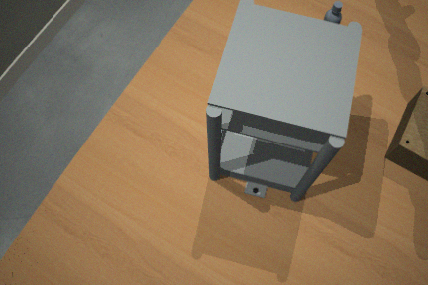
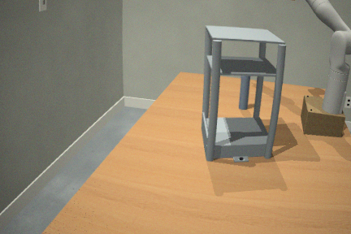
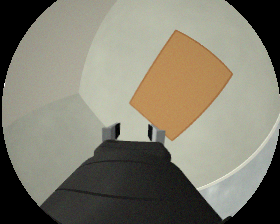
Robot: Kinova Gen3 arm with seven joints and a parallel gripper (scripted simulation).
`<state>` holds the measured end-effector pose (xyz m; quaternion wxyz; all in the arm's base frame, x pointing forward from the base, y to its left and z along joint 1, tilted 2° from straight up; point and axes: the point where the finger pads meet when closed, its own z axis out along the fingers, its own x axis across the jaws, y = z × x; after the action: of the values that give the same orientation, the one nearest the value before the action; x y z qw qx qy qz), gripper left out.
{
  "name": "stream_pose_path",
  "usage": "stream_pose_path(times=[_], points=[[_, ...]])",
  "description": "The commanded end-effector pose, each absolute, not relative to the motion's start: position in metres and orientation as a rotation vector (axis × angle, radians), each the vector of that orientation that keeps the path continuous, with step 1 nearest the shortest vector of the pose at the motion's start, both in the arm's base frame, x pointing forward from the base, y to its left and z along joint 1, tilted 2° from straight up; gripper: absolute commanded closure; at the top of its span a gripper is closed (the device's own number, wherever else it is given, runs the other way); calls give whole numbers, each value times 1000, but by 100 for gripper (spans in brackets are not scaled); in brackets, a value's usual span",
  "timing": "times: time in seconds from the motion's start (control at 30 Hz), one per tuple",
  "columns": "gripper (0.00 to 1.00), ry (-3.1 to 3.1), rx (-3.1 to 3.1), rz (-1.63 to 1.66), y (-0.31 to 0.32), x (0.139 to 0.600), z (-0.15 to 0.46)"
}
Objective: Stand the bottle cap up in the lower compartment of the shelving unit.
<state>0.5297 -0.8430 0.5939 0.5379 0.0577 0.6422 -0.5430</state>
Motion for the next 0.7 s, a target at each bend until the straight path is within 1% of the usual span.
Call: stream_pose_path(times=[0.0,0.1,0.17,0.33,0.5,0.67], points=[[0,1377,82,-1414,-849,533,609],[0,1273,-47,-1471,-830,542,635],[0,1273,-47,-1471,-830,542,635],[0,1100,-299,-1520,-774,570,661],[0,960,-528,-1506,-710,603,658],[0,850,-718,-1455,-647,630,637]])
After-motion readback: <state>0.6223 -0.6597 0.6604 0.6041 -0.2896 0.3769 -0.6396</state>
